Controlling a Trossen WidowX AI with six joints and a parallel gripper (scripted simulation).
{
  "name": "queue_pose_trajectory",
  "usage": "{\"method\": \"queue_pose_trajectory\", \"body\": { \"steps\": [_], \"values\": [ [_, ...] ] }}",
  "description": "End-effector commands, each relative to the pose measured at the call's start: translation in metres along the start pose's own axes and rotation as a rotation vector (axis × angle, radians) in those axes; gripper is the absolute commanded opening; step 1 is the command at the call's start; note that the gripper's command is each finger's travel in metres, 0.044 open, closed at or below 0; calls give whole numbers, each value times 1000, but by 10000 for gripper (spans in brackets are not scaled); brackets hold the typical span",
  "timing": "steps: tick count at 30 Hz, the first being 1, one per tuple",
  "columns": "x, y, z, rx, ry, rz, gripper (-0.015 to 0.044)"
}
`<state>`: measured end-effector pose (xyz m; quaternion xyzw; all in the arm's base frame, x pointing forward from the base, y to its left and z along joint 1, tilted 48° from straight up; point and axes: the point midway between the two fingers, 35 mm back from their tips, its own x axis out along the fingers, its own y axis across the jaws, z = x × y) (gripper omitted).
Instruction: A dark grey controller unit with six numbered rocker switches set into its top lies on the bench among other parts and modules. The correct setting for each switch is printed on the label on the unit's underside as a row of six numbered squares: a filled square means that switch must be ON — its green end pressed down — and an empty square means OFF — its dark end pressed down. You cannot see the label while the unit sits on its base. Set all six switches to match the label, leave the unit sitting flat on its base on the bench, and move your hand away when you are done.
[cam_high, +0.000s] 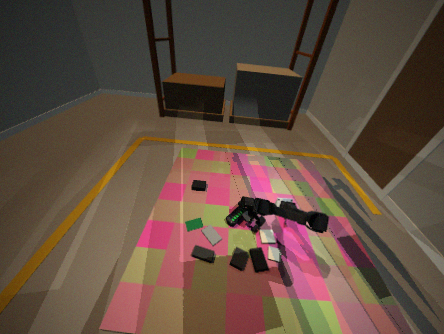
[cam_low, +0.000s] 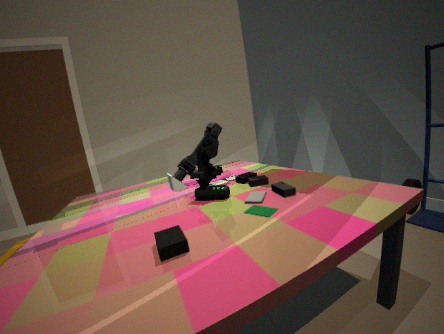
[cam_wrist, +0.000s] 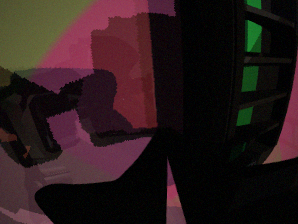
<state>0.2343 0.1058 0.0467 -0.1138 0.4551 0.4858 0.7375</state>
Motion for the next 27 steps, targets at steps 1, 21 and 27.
{"method": "queue_pose_trajectory", "body": {
  "steps": [1,21,27],
  "values": [
    [1,-2,0,-6,3,-2,0],
    [6,-19,1,-7,2,-2,0],
    [8,-26,3,-7,2,-3,0]
  ]
}}
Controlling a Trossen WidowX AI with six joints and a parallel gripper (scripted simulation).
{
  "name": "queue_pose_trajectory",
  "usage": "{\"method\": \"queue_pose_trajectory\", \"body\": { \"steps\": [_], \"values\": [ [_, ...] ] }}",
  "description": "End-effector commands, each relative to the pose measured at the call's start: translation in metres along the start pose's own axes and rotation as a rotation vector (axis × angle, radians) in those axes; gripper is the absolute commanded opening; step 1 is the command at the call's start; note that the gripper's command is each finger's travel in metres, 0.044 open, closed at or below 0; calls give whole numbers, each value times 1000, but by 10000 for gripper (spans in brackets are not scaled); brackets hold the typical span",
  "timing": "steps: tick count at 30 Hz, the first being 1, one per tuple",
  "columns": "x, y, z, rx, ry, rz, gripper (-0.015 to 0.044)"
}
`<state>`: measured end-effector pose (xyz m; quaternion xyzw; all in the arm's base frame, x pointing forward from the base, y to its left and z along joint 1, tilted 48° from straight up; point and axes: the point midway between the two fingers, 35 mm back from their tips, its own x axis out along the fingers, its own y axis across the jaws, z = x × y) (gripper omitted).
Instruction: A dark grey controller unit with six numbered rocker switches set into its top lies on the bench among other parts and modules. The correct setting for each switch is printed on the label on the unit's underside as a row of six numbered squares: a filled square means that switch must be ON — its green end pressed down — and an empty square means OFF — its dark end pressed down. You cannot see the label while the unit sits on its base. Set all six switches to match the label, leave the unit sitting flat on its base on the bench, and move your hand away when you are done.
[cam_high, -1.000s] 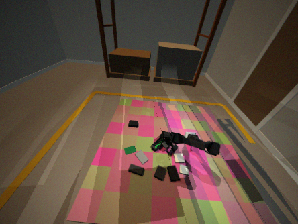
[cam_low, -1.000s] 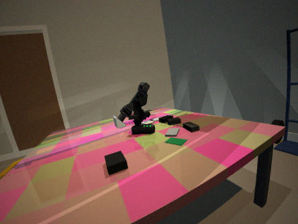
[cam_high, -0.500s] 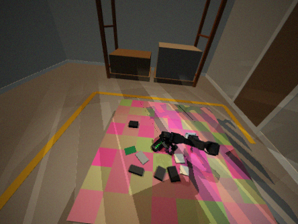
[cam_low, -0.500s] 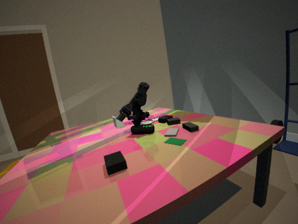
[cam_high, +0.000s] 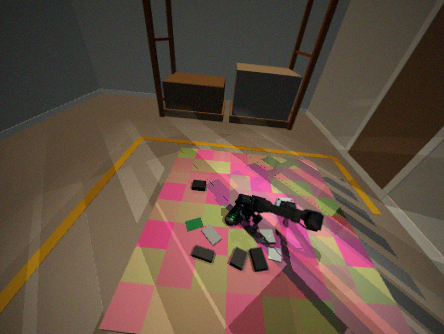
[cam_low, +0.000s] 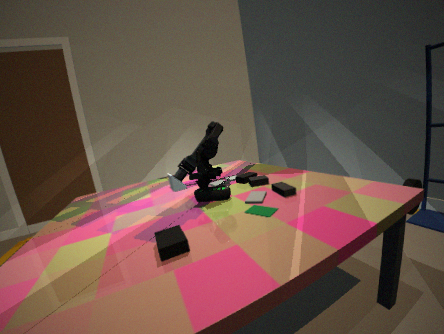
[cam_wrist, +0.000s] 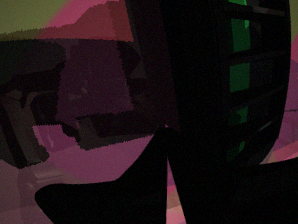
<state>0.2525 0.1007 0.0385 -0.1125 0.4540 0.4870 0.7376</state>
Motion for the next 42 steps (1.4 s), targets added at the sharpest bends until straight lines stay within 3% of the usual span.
{"method": "queue_pose_trajectory", "body": {
  "steps": [1,36,42],
  "values": [
    [3,-7,1,-7,6,-5,0],
    [14,-44,16,-8,5,-7,0],
    [-36,-6,4,-2,6,-4,0]
  ]
}}
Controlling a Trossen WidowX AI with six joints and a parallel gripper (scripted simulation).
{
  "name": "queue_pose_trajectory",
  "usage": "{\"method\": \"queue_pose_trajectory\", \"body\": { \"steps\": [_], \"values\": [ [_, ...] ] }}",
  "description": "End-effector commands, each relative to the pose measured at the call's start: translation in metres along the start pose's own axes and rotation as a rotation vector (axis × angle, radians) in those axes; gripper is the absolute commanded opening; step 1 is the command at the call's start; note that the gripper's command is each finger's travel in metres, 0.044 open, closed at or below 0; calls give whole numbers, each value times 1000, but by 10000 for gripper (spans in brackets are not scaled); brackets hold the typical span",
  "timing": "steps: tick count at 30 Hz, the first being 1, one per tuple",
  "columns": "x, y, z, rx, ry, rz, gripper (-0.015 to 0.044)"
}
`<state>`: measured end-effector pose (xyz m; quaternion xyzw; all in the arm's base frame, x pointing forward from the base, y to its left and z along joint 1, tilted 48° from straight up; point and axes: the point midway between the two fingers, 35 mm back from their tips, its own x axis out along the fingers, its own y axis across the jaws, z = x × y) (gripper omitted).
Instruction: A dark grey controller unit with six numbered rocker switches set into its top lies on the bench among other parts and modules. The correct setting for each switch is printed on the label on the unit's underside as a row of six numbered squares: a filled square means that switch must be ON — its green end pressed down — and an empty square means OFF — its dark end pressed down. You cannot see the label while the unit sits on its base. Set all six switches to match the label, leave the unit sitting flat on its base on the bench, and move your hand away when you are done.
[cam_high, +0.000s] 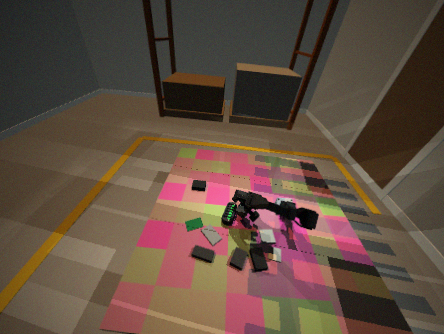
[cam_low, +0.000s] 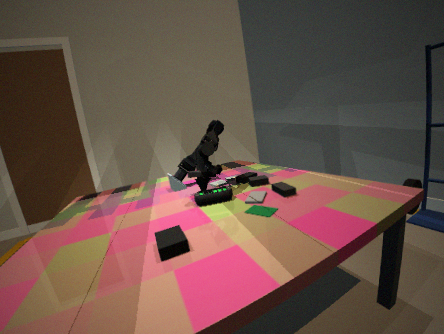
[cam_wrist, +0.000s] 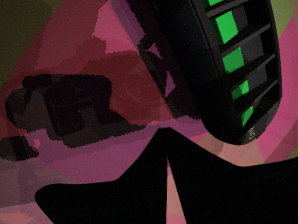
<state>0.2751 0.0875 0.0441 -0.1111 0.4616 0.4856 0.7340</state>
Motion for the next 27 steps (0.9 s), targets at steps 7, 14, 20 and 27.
{"method": "queue_pose_trajectory", "body": {
  "steps": [7,14,20,27],
  "values": [
    [-46,38,-13,-15,-7,-9,0],
    [-50,28,3,-41,4,25,0],
    [-51,1,38,-100,26,106,0],
    [-48,-30,76,-146,17,197,0]
  ]
}}
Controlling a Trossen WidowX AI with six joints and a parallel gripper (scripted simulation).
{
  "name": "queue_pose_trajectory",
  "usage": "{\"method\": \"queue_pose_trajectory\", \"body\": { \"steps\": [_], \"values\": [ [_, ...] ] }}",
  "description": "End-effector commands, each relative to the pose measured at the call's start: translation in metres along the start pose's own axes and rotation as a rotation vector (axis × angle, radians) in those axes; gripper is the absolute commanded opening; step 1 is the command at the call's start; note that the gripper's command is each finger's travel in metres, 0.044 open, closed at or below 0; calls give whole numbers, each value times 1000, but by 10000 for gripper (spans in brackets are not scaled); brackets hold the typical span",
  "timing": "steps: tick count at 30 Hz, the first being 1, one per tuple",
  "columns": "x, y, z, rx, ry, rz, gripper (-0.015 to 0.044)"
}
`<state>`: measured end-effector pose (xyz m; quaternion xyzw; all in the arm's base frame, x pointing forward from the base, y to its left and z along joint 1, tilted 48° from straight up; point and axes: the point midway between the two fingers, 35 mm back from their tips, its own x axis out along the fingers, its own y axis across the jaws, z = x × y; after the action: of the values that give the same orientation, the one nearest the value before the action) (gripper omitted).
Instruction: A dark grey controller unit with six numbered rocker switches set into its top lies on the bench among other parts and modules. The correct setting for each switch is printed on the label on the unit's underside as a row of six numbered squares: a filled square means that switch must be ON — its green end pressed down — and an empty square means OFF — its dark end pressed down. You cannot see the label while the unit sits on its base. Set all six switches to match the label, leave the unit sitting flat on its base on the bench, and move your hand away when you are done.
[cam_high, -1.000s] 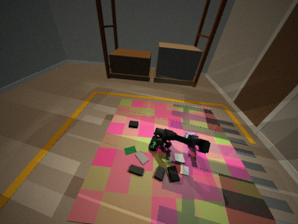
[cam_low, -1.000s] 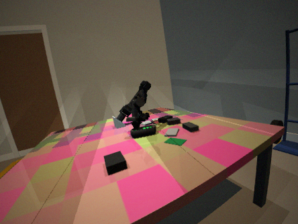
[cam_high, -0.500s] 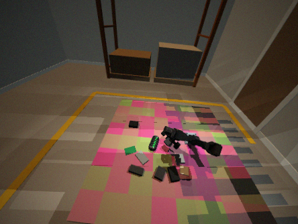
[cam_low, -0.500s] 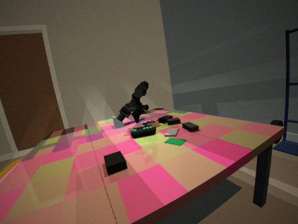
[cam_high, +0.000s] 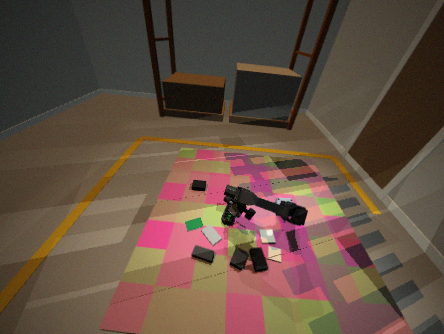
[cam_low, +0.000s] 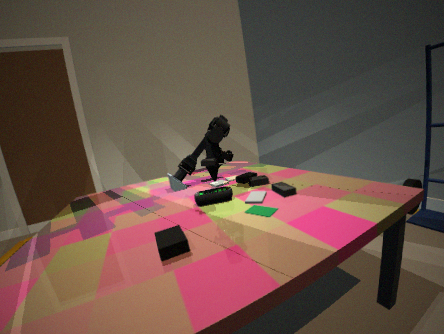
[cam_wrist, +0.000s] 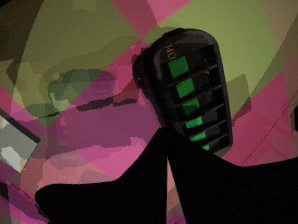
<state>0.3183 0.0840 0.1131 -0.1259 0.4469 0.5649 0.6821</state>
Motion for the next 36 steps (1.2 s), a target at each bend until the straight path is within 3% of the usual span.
{"method": "queue_pose_trajectory", "body": {
  "steps": [1,15,36],
  "values": [
    [2,-20,19,-33,-9,59,0],
    [25,-79,58,-122,-51,217,0],
    [52,-79,62,-127,-34,268,0]
  ]
}}
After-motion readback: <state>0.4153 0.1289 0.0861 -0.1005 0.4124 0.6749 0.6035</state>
